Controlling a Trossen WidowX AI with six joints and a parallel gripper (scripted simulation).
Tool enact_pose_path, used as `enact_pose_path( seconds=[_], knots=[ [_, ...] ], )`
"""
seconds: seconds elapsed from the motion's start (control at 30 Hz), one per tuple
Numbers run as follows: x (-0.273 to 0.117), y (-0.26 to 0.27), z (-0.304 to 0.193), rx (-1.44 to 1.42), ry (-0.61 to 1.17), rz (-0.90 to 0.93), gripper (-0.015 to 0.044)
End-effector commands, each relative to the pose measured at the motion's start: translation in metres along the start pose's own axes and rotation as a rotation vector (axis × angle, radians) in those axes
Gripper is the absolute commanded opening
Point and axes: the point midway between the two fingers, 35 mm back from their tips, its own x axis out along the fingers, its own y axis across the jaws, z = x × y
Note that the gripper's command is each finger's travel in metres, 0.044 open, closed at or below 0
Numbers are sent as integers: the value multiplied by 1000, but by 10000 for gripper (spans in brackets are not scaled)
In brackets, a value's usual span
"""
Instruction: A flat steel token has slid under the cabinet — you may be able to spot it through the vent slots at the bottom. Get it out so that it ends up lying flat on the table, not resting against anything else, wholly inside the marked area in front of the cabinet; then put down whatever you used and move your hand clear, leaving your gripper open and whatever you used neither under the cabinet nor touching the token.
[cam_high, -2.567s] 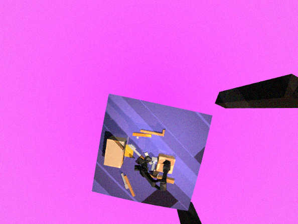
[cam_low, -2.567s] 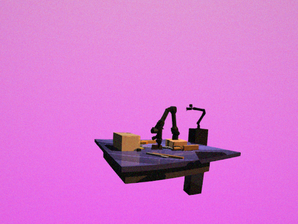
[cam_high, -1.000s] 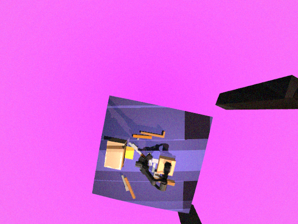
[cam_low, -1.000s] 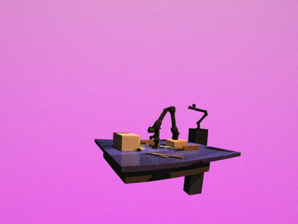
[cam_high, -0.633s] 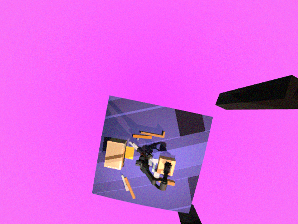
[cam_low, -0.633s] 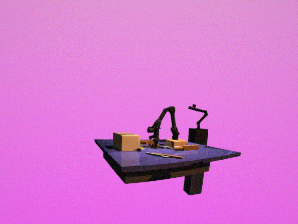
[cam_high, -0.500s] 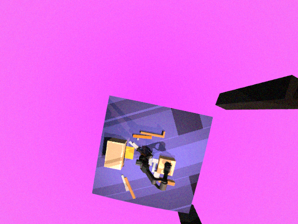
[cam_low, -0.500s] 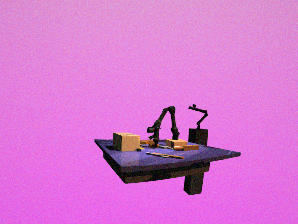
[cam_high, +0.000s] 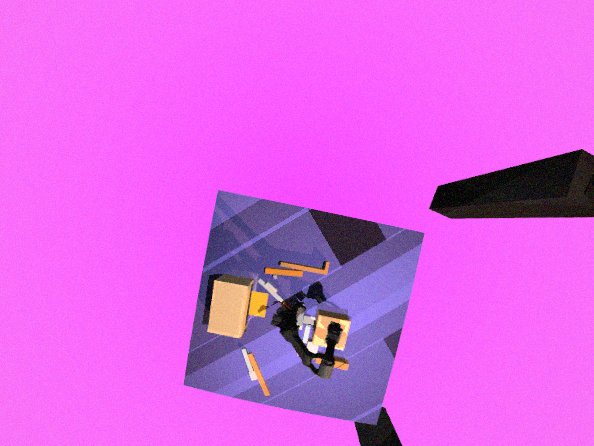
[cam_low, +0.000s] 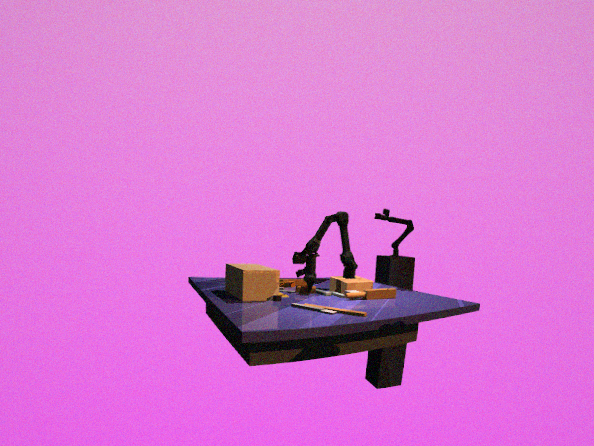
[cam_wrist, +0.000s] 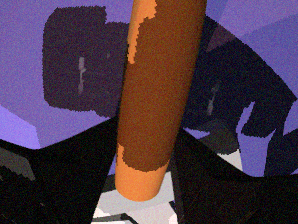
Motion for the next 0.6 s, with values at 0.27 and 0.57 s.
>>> enact_pose_path(
  seconds=[0.27,0.57],
  knots=[
    [-1,-12,5,4,-5,-3,0],
    [-1,-21,8,4,-5,-4,0]
  ],
)
